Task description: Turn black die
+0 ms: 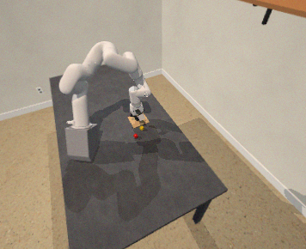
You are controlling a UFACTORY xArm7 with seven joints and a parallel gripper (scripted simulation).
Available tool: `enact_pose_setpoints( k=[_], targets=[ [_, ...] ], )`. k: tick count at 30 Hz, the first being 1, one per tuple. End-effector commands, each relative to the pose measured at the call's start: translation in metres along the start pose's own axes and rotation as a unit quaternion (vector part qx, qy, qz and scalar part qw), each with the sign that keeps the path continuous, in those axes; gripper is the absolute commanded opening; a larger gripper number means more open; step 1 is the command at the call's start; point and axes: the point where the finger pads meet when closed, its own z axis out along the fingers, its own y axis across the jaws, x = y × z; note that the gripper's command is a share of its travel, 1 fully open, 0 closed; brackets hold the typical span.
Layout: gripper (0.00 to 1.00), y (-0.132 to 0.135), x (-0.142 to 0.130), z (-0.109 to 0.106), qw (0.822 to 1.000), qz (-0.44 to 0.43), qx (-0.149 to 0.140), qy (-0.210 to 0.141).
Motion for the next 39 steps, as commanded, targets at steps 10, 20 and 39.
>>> enact_pose_setpoints(
  k=[10, 20, 39],
  targets=[
    [0.21, -0.0009, 0.0007, 0.0031, 1.0, 0.0, 0.001, 0.001],
    [0.21, -0.0009, 0.0007, 0.0035, 1.0, 0.0, 0.001, 0.001],
    [0.21, -0.0009, 0.0007, 0.0035, 1.0, 0.0, 0.001, 0.001]
  ],
)
